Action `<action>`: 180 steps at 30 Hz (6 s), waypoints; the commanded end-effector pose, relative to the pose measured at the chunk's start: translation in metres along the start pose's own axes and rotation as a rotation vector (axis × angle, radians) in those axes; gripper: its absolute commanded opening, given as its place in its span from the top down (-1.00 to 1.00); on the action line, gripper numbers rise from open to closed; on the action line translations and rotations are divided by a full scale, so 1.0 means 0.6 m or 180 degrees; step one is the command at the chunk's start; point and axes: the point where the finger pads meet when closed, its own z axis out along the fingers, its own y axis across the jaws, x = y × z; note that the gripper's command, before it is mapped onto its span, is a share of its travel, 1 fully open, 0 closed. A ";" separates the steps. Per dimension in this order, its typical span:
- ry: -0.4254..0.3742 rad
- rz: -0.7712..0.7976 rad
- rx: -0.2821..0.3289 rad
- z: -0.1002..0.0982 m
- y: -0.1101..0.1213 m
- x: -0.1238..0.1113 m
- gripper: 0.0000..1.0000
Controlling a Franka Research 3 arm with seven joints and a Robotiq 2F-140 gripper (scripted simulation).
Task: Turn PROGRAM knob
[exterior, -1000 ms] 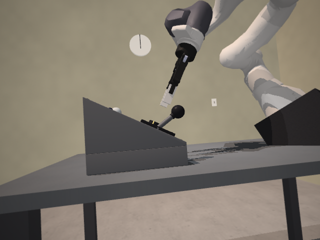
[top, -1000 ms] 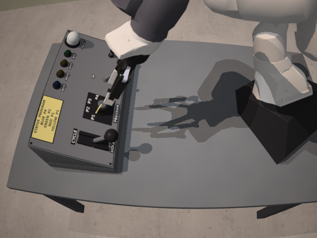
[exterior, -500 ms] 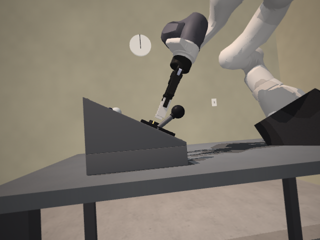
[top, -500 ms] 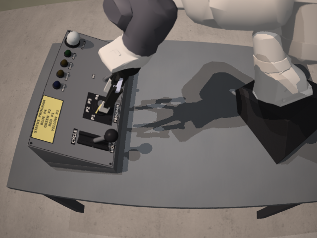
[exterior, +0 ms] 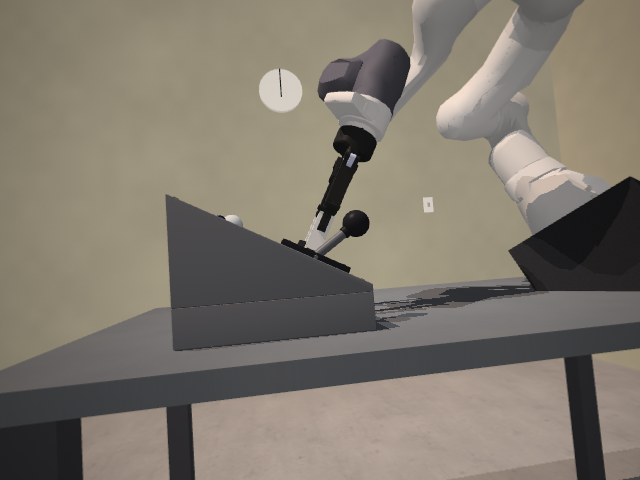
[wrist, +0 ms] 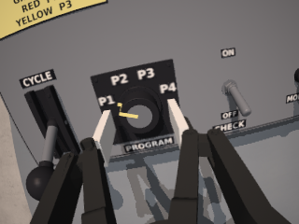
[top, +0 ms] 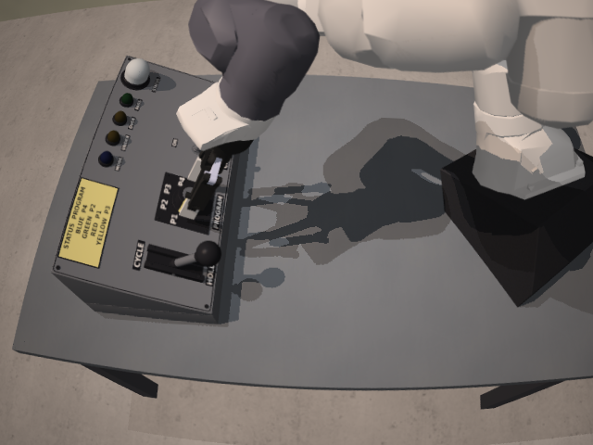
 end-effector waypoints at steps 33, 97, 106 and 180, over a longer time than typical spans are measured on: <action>0.0025 -0.0092 -0.0003 0.010 -0.001 0.005 0.12; 0.0025 -0.0092 -0.0003 0.017 -0.002 0.007 1.00; 0.0025 -0.0092 -0.0003 0.017 -0.002 0.007 1.00; 0.0025 0.2376 0.0007 0.017 -0.002 0.007 1.00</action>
